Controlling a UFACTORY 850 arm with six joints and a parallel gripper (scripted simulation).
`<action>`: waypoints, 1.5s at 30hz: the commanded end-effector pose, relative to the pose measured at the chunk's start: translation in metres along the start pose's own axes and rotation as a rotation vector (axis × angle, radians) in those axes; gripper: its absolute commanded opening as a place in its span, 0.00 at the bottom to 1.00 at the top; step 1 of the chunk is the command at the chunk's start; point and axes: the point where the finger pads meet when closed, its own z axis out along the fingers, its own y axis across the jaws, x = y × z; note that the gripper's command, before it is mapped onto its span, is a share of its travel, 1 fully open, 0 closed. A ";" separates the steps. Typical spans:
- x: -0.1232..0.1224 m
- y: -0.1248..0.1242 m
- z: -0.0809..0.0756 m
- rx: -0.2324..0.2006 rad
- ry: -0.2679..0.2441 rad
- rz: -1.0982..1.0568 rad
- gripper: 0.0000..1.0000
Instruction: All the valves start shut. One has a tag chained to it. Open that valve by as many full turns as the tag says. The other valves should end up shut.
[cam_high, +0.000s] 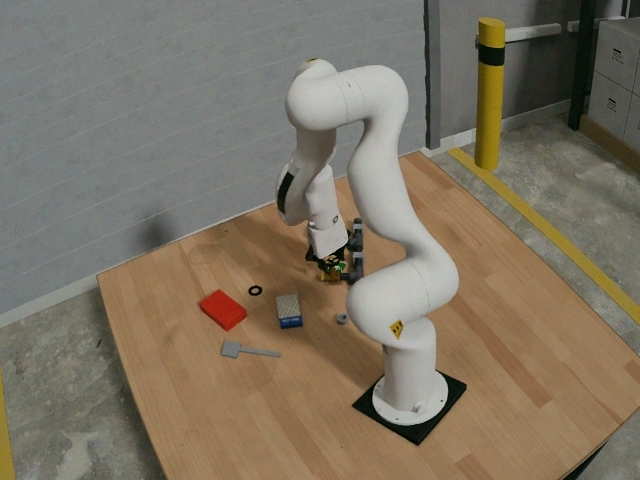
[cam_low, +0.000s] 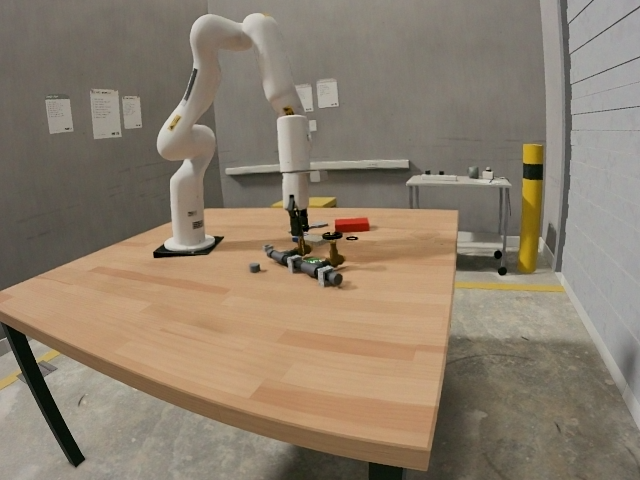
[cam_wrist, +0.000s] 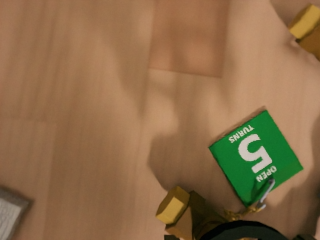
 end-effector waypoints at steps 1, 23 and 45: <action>0.001 0.000 -0.001 0.049 0.009 -0.275 0.00; 0.001 0.000 -0.001 0.069 0.047 -1.227 0.00; 0.001 0.000 -0.001 0.081 0.053 -1.349 0.00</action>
